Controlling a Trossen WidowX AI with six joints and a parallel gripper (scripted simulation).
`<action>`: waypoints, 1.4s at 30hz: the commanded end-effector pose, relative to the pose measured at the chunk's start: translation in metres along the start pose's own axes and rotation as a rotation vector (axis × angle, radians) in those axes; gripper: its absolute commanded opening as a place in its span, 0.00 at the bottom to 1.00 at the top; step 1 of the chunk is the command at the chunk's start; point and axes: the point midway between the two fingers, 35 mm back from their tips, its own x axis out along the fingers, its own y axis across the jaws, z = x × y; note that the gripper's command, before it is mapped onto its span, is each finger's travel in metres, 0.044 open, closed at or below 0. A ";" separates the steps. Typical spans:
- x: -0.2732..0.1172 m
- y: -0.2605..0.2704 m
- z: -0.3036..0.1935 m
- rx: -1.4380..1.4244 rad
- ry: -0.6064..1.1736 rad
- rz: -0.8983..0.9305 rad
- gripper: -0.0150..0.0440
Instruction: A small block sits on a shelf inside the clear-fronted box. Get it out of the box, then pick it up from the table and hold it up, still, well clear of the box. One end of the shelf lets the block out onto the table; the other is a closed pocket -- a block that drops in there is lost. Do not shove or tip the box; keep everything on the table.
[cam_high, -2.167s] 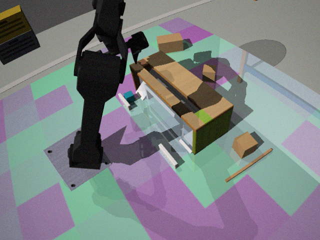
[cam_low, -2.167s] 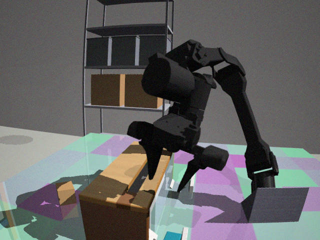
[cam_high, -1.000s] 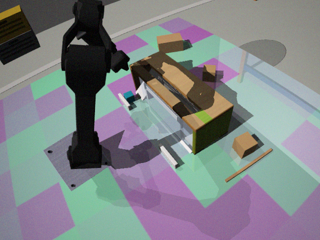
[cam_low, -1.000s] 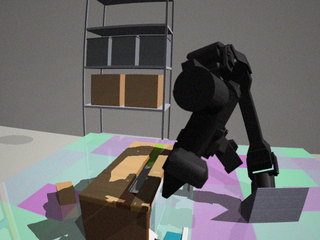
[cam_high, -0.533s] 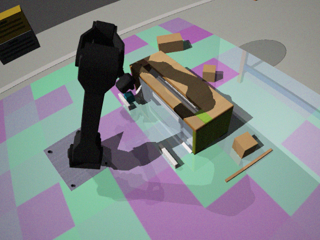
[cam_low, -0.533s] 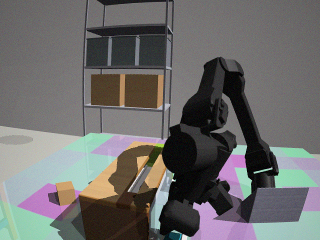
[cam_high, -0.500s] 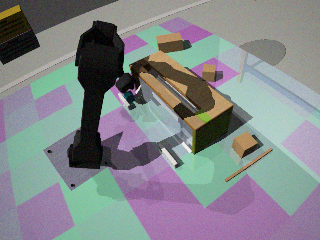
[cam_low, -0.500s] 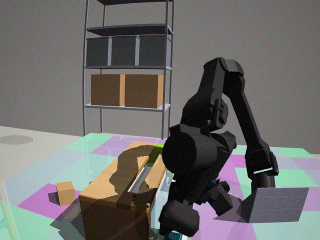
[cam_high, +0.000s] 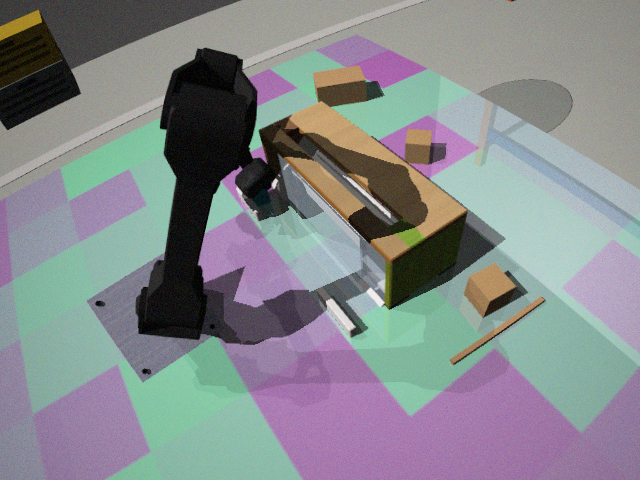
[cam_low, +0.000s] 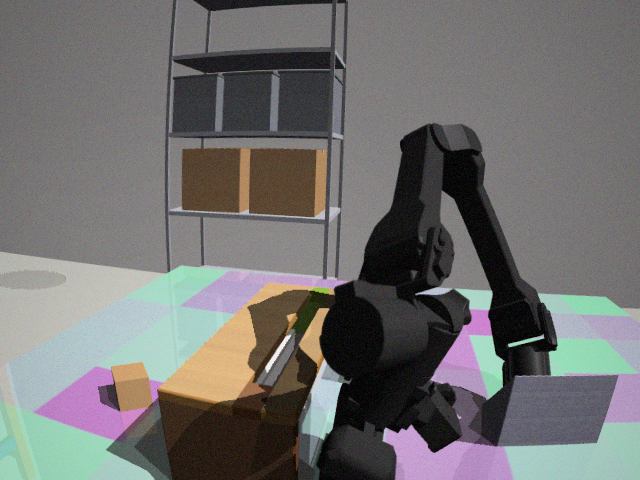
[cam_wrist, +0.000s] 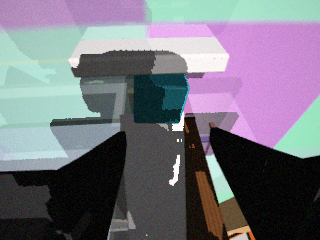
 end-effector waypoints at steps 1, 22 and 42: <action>0.007 0.002 0.004 -0.008 -0.002 0.009 0.74; 0.029 0.005 0.016 -0.008 -0.002 0.011 0.60; -0.027 0.003 -0.009 -0.002 -0.003 0.005 0.25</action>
